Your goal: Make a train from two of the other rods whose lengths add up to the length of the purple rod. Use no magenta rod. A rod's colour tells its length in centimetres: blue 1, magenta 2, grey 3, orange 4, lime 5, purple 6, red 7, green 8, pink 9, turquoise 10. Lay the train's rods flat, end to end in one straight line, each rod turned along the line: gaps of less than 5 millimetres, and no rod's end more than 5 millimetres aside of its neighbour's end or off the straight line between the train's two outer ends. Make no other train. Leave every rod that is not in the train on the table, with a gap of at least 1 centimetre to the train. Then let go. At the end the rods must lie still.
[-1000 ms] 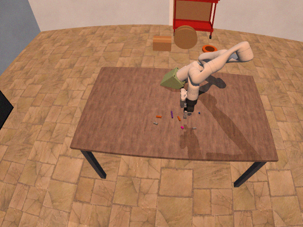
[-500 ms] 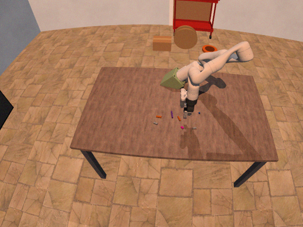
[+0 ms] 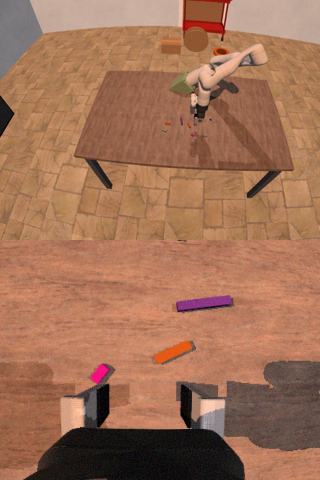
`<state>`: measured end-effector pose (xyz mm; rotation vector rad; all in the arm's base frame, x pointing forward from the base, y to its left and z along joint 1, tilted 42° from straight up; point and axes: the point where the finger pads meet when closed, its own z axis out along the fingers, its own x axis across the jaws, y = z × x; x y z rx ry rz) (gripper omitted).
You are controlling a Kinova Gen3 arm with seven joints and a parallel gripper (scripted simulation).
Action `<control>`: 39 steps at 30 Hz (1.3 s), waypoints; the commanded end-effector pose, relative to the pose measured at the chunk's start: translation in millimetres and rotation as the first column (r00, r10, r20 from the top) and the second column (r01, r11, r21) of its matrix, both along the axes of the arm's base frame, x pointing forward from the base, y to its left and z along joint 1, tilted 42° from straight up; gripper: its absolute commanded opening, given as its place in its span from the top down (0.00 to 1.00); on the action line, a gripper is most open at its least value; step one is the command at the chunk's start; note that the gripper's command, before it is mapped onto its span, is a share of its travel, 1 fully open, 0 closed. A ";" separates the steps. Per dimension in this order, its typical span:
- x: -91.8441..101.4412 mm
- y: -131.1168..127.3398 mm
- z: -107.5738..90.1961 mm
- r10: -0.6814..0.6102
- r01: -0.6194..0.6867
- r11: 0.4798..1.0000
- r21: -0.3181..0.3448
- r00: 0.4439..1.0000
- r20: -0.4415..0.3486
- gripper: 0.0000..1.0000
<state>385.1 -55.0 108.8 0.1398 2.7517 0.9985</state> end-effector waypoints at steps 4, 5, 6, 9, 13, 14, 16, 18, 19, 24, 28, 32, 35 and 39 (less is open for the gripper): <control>0.3 -0.9 0.2 -0.001 0.001 1.000 -0.001 1.000 0.001 0.00; 0.6 -1.9 -1.0 -0.001 0.001 1.000 -0.001 1.000 0.001 0.00; 1.5 -4.5 -3.8 -0.001 0.001 1.000 -0.002 1.000 0.001 0.00; 6.5 -23.0 -25.0 -0.002 0.002 1.000 -0.006 1.000 -0.001 0.00; 10.8 -51.1 -60.4 -0.002 0.002 1.000 -0.009 1.000 -0.002 0.00; 10.8 -51.1 -60.4 -0.002 0.002 1.000 -0.009 1.000 -0.002 0.00; 11.2 -61.1 -74.2 -0.002 0.002 1.000 -0.008 1.000 -0.002 0.00; 10.8 -73.0 -91.5 -0.001 0.001 1.000 -0.007 1.000 -0.002 0.00; 10.4 -77.9 -98.9 -0.001 0.001 1.000 -0.006 1.000 -0.002 0.00; 6.7 -97.0 -130.5 -0.001 0.001 1.000 -0.001 1.000 0.001 0.00; 6.5 -97.9 -132.1 -0.001 0.001 1.000 -0.001 1.000 0.001 0.00; 6.5 -97.9 -132.1 -0.001 0.001 1.000 -0.001 1.000 0.001 0.00; 6.5 -97.9 -132.1 -0.001 0.001 1.000 -0.001 1.000 0.001 0.00; 6.5 -97.9 -132.1 -0.001 0.001 1.000 -0.001 1.000 0.001 0.00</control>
